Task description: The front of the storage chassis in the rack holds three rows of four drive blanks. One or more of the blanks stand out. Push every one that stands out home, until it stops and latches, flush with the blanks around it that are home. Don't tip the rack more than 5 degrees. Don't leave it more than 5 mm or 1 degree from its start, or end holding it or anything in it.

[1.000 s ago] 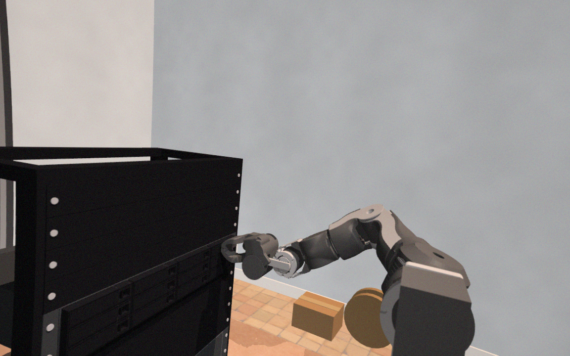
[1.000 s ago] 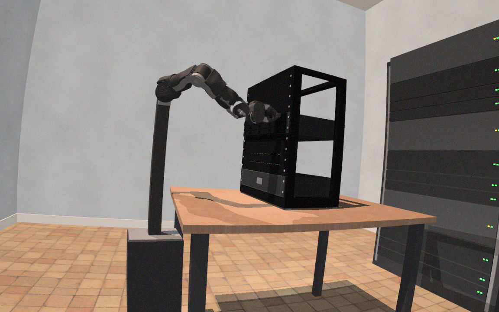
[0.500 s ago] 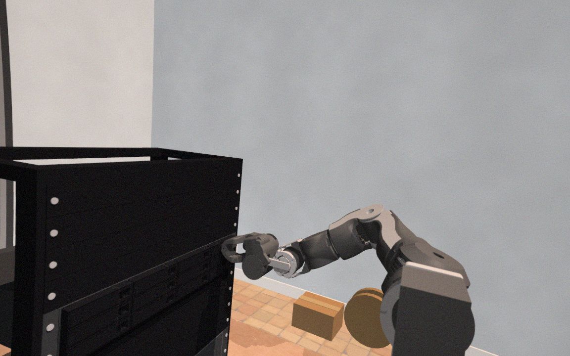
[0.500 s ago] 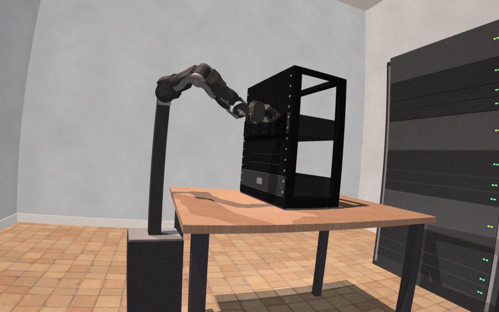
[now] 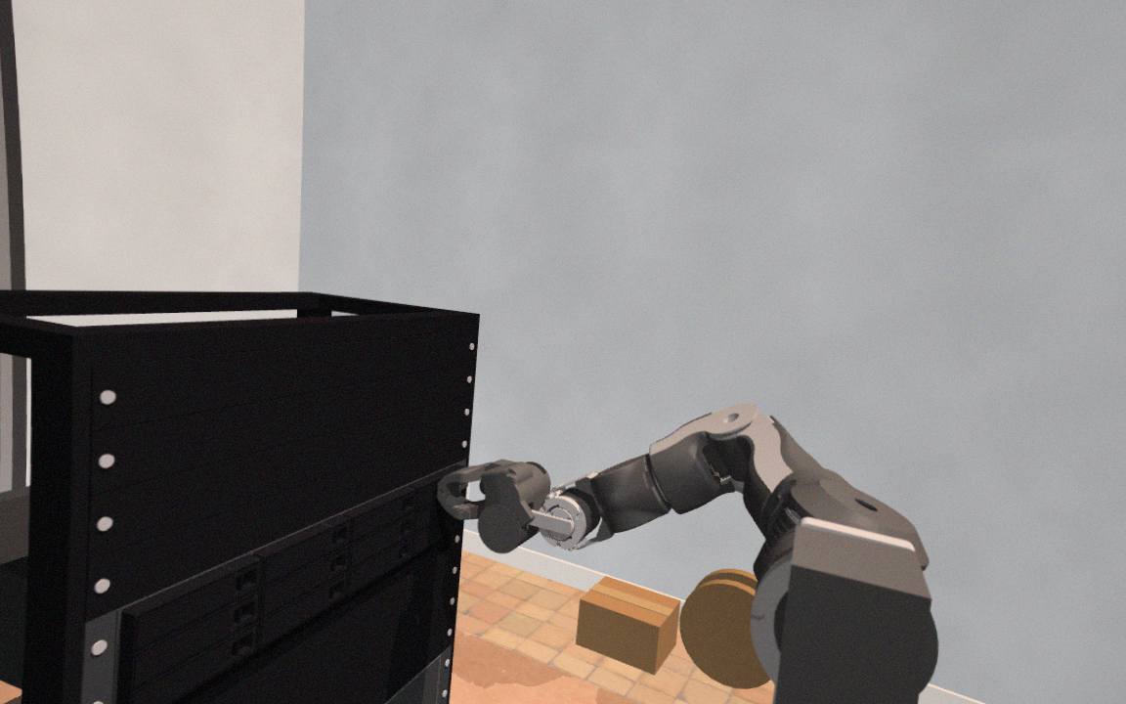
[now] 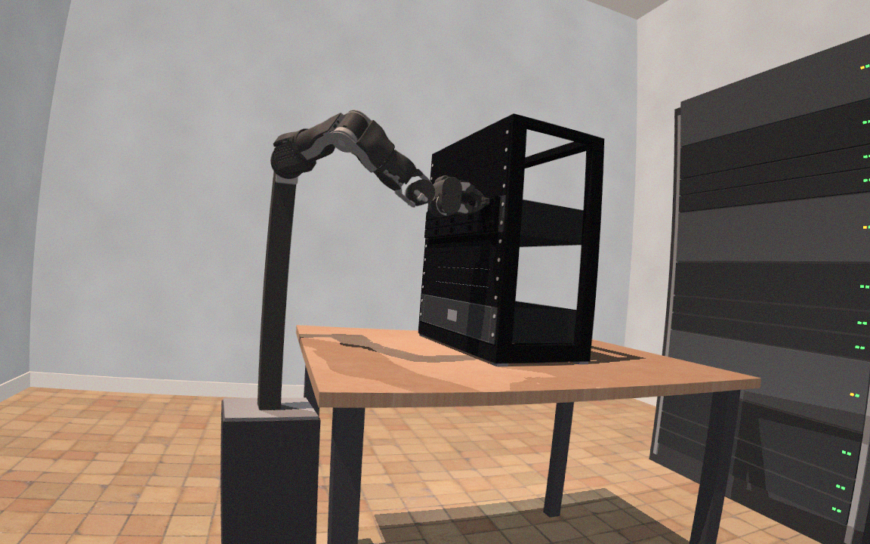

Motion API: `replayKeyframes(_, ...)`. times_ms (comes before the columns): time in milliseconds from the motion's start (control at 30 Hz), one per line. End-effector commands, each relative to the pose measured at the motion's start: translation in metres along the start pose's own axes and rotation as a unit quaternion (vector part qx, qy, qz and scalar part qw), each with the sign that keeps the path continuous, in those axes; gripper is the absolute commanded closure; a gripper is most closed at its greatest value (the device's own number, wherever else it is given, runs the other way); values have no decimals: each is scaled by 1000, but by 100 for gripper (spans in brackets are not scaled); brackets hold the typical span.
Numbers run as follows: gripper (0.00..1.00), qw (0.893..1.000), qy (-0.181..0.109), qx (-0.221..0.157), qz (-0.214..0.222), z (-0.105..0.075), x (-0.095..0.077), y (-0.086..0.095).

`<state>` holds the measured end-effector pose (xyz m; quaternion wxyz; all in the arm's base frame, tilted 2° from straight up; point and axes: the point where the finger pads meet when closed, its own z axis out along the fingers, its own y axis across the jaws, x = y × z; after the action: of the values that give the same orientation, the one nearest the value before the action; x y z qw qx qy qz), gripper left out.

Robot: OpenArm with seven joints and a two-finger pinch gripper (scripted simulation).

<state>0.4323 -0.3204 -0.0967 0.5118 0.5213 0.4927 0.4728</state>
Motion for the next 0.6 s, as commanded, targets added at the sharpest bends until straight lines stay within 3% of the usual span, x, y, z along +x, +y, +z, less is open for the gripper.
replayKeyframes(0,100,1000,15,2,-4,6,16,-3)
replayKeyframes(567,100,1000,17,0,-5,-6,18,-2)
